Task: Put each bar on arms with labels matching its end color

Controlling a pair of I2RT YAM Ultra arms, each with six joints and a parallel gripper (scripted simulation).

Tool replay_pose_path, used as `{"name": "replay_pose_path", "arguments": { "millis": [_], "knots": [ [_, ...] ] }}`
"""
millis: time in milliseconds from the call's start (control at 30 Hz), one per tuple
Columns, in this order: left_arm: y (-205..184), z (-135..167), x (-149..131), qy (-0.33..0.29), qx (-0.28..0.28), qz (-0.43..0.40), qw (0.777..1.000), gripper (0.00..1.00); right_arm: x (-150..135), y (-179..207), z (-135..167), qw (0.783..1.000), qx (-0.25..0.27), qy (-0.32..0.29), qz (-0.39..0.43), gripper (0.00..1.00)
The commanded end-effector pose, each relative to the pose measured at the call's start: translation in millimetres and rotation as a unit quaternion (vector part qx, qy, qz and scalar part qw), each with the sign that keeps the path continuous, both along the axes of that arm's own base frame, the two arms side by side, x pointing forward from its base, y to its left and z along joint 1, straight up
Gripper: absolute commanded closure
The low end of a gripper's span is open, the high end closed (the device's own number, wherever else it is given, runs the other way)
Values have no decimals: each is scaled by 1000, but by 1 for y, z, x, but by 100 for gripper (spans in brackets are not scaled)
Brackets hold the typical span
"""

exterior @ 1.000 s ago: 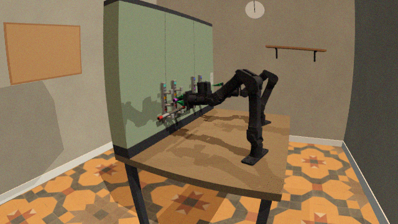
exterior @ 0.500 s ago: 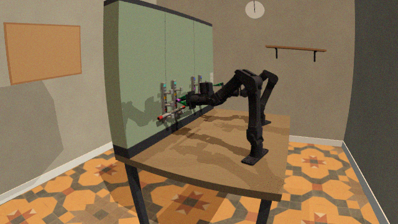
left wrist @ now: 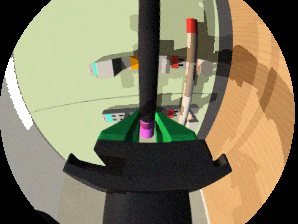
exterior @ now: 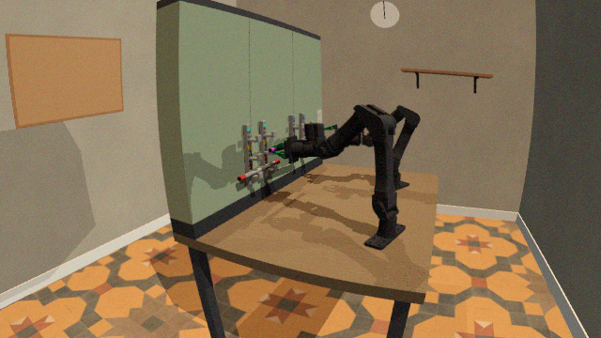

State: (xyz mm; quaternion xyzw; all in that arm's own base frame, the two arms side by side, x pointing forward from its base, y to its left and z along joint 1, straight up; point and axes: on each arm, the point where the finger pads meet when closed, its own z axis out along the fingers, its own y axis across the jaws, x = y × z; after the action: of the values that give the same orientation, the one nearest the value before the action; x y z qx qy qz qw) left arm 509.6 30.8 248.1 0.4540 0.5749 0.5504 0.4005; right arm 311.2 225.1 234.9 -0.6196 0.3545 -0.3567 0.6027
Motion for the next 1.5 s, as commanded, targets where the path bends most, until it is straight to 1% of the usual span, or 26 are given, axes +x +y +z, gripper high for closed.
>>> {"name": "replay_pose_path", "arguments": {
  "millis": [0,1200,1467],
  "knots": [
    [-7,31,6,-41,-9,6,999,100,-2,-5,7,1000,11,-5,-1,0],
    [-65,30,23,-41,-9,6,999,100,-2,-5,7,1000,11,-5,-1,0],
    [-66,29,27,-41,-9,6,999,100,-2,-5,7,1000,11,-5,-1,0]
  ]
}}
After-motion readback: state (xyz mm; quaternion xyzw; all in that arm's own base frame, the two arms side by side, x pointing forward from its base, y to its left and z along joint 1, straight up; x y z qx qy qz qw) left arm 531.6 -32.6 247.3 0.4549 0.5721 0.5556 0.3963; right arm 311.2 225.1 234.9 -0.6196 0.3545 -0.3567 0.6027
